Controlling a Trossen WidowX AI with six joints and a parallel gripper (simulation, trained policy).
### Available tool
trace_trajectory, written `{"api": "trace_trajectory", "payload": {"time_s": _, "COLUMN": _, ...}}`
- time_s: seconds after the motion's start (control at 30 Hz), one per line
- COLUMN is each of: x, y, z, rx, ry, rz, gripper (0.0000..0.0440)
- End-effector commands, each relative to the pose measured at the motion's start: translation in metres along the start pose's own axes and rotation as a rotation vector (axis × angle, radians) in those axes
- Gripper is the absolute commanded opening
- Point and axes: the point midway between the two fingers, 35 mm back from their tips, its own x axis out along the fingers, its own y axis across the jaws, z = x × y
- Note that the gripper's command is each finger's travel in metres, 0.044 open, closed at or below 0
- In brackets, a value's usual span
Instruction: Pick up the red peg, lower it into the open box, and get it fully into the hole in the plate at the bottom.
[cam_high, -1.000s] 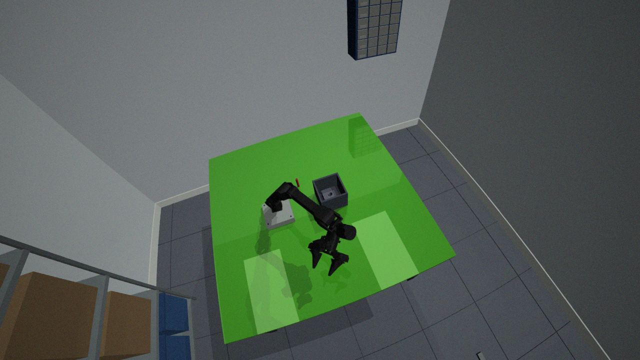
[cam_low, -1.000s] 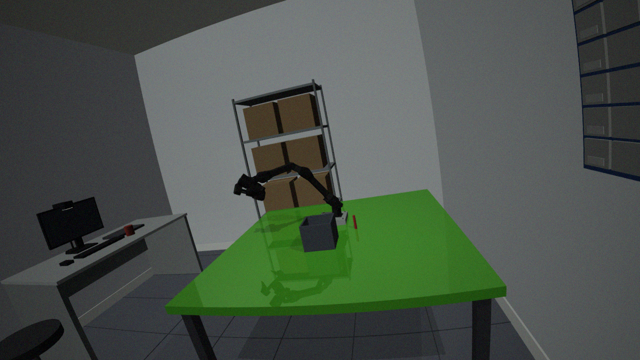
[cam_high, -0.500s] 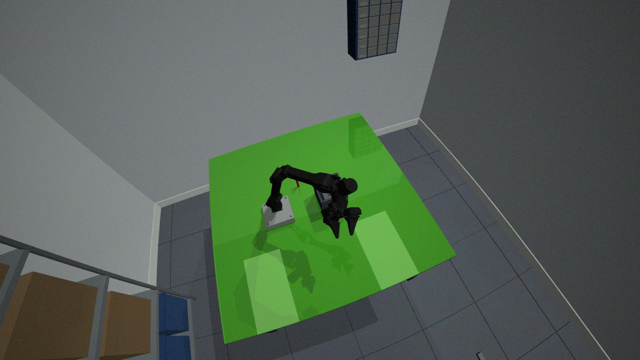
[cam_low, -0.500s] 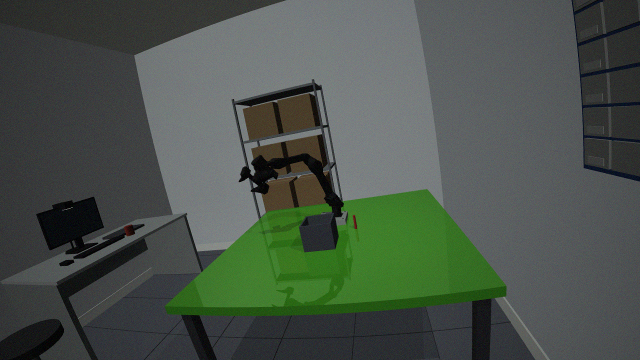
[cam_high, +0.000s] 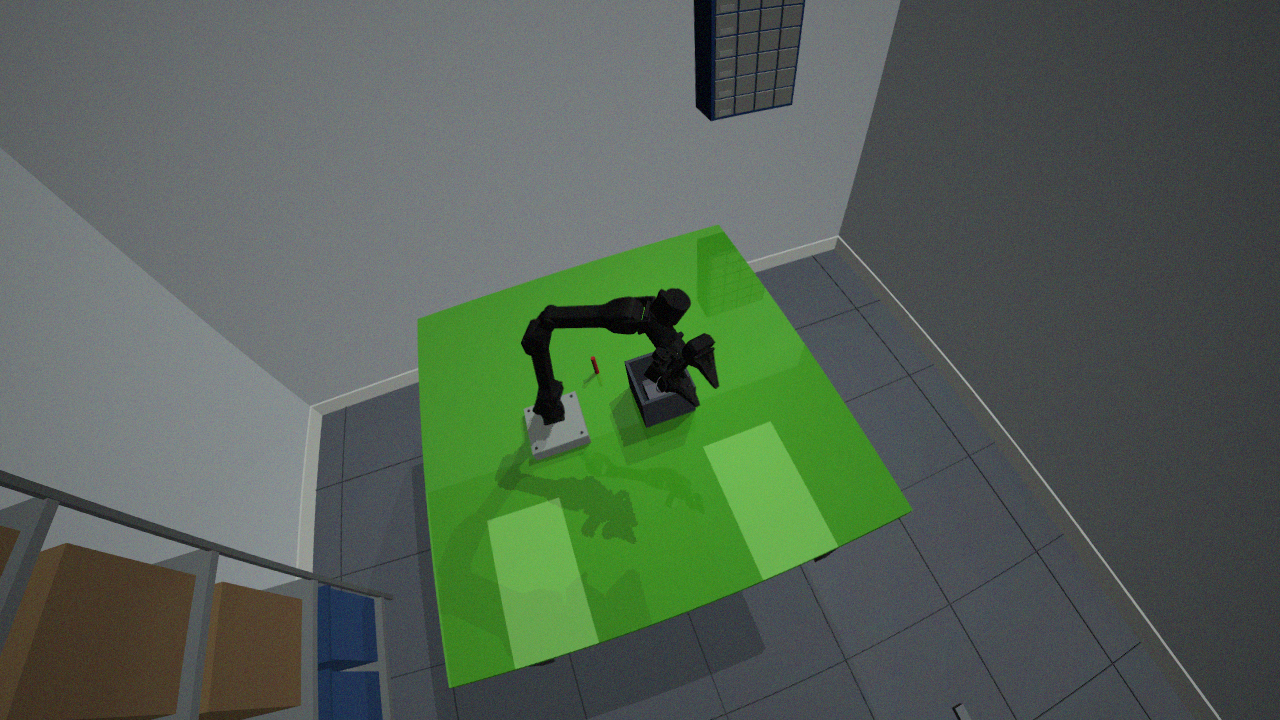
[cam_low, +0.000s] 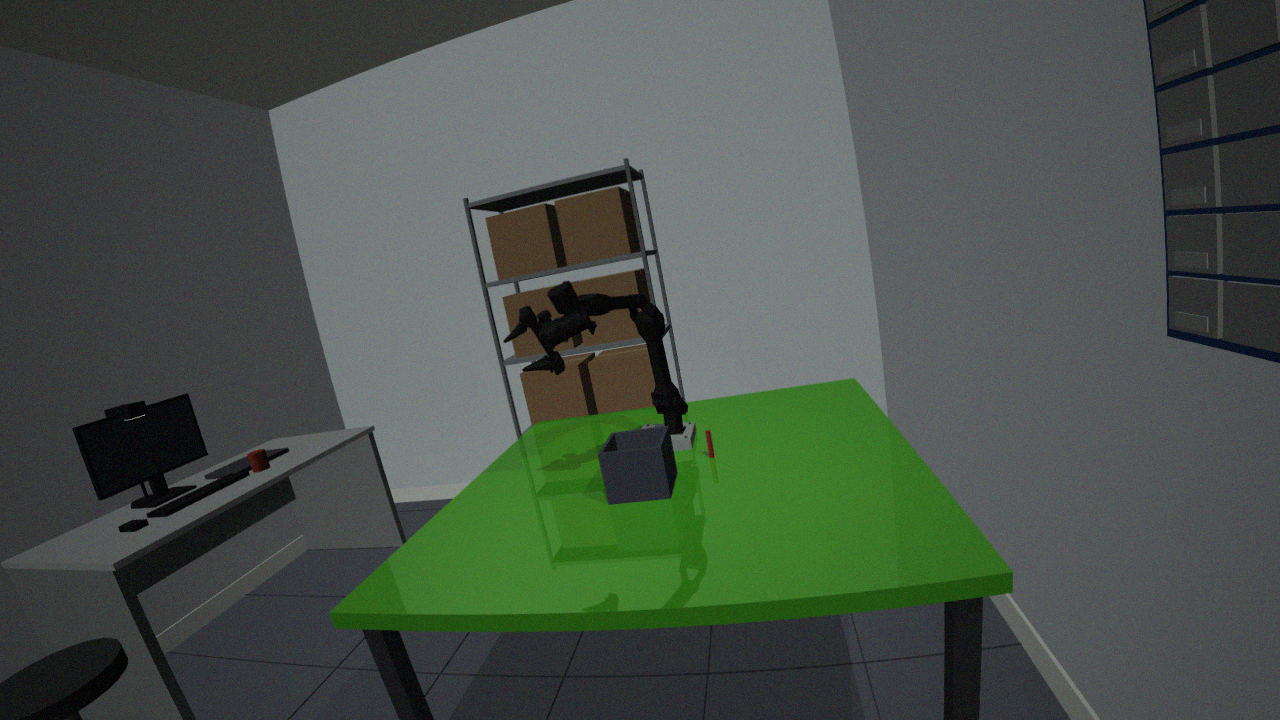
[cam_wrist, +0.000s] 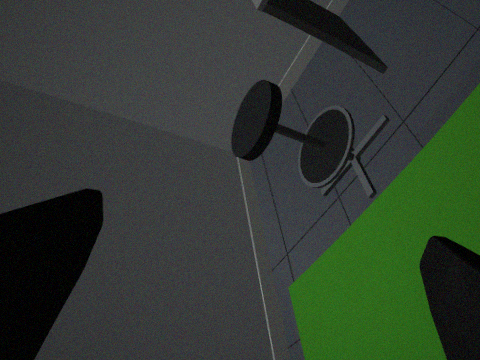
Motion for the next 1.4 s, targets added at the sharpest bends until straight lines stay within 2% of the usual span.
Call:
{"api": "trace_trajectory", "payload": {"time_s": 0.0, "x": -0.026, "y": 0.001, "z": -0.017, "rx": 0.035, "ry": 0.098, "rz": 0.015, "gripper": 0.044}}
{"api": "trace_trajectory", "payload": {"time_s": 0.3, "x": -0.094, "y": -0.014, "z": -0.06, "rx": 0.073, "ry": 0.365, "rz": 0.0, "gripper": 0.044}}
{"api": "trace_trajectory", "payload": {"time_s": 0.67, "x": -0.174, "y": -0.054, "z": -0.095, "rx": 0.055, "ry": 0.667, "rz": -0.091, "gripper": 0.044}}
{"api": "trace_trajectory", "payload": {"time_s": 1.03, "x": -0.244, "y": -0.113, "z": -0.111, "rx": -0.043, "ry": 0.911, "rz": -0.247, "gripper": 0.044}}
{"api": "trace_trajectory", "payload": {"time_s": 1.37, "x": -0.296, "y": -0.178, "z": -0.11, "rx": -0.2, "ry": 1.071, "rz": -0.429, "gripper": 0.0439}}
